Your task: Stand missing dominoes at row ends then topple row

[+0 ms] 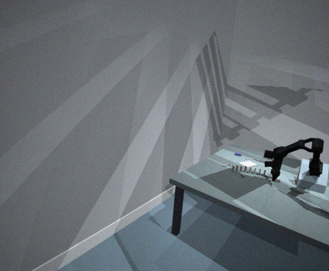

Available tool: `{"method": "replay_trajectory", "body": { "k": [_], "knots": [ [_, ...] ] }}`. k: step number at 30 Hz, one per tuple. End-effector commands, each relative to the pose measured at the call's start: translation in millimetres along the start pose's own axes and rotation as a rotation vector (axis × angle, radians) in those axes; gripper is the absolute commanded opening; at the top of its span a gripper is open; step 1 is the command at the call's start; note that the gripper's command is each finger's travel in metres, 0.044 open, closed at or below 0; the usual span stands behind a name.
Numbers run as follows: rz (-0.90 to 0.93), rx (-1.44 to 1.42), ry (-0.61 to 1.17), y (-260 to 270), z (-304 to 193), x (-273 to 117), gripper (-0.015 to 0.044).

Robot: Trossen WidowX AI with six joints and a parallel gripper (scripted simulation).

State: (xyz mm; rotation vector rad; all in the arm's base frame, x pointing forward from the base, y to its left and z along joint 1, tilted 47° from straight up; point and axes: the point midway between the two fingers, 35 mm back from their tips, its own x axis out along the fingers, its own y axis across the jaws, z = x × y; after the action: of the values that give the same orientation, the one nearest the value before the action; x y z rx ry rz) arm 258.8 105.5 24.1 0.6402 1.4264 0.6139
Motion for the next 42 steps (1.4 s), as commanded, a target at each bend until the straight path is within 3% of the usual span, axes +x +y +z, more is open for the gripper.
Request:
{"method": "replay_trajectory", "body": {
  "k": [1, 11, 27, 35, 42],
  "knots": [
    [0.006, 0.015, 0.012, -1, -3, 8, 0.044],
    [0.006, 0.015, 0.012, -1, -3, 13, 0.044],
    [0.006, 0.015, 0.012, -1, -3, 13, 0.002],
    [0.006, 0.015, 0.012, -1, -3, 6, 0.002],
    [0.002, 0.014, 0.012, -2, 4, -73, 0.002]
  ]
}}
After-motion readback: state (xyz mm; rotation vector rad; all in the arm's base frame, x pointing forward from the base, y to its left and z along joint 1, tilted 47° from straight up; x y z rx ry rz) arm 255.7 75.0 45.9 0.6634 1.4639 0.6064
